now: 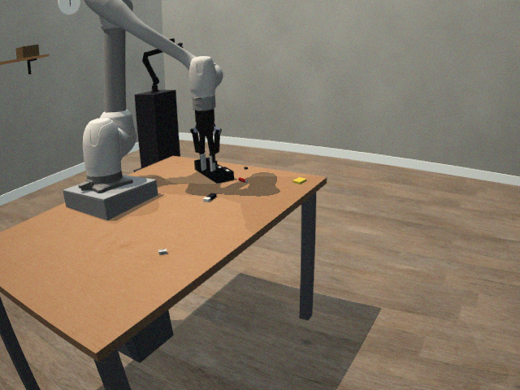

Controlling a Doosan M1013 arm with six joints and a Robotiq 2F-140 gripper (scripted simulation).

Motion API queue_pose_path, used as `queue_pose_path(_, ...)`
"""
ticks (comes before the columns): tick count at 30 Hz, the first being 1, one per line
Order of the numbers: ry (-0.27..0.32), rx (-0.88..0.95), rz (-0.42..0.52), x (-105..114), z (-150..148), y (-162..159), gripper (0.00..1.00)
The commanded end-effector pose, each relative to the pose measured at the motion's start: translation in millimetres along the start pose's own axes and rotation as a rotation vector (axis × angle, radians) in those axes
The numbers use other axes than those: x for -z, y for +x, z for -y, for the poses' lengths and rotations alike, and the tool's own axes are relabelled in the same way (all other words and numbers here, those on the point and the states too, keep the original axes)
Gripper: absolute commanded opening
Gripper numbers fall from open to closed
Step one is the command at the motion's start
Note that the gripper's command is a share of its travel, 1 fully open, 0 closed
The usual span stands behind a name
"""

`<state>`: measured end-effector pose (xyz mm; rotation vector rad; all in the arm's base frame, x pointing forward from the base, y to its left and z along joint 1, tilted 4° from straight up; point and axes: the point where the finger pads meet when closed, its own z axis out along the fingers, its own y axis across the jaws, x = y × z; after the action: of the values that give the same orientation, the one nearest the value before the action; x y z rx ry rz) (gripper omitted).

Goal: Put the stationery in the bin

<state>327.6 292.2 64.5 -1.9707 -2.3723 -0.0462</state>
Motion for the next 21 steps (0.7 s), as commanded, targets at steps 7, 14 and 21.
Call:
queue_pose_path(7,0.009,-0.001,-0.002,-24,-34,-61,0.31)
queue_pose_path(14,0.009,-0.001,-0.002,-24,-34,-64,0.31)
queue_pose_path(21,0.009,-0.001,-0.002,-24,-30,-61,0.31)
